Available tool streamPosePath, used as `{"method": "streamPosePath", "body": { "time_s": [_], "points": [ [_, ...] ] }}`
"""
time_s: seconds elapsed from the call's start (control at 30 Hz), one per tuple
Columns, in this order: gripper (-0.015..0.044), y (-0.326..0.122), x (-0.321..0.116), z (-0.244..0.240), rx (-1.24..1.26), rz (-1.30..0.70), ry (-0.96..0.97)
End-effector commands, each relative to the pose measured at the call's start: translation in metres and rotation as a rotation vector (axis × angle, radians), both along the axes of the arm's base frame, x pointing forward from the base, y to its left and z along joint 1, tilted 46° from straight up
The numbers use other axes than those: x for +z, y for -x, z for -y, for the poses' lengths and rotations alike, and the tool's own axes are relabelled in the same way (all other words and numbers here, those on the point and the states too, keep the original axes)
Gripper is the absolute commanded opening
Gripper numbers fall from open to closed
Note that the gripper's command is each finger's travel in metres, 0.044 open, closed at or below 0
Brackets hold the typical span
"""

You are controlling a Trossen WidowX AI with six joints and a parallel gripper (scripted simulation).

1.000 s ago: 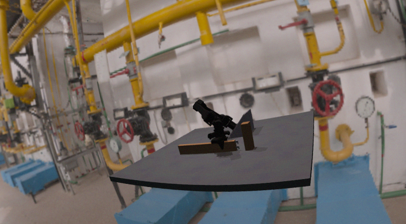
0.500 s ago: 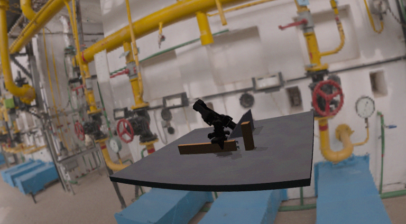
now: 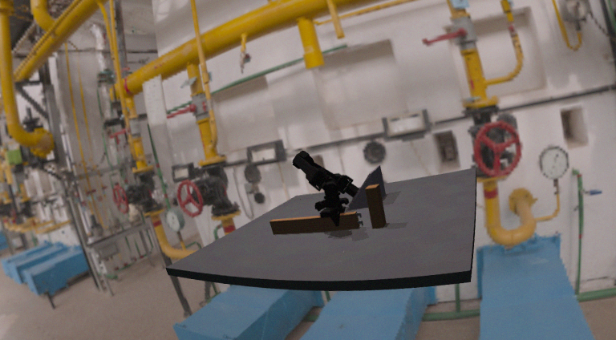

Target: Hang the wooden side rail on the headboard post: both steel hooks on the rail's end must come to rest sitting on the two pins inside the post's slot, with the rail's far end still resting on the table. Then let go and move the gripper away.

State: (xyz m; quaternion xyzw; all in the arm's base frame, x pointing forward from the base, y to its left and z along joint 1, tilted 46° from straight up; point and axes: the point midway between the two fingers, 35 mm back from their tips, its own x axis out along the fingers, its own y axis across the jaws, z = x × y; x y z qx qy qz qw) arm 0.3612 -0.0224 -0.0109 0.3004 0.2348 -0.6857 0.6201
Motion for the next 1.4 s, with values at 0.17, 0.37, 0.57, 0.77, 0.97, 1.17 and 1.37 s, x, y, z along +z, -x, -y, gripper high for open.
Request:
{"method": "streamPosePath", "body": {
  "time_s": [0.17, 0.37, 0.57, 0.77, 0.97, 1.17, 1.37],
  "points": [
    [0.0, -0.0024, 0.0037, -0.0059, 0.005, 0.015, -0.002],
    [0.0, -0.0024, 0.0044, -0.0066, 0.005, 0.015, -0.002],
    [0.0, -0.0024, 0.0051, -0.0073, 0.005, 0.015, -0.002],
    [0.0, -0.0025, 0.0058, -0.008, 0.005, 0.015, -0.002],
    [0.0, -0.0025, 0.0065, -0.0087, 0.005, 0.015, -0.002],
    [0.0, -0.0025, 0.0072, -0.0094, 0.005, 0.015, -0.002],
    [0.0, -0.0026, 0.0079, -0.0101, 0.005, 0.015, -0.003]
  ]
}}
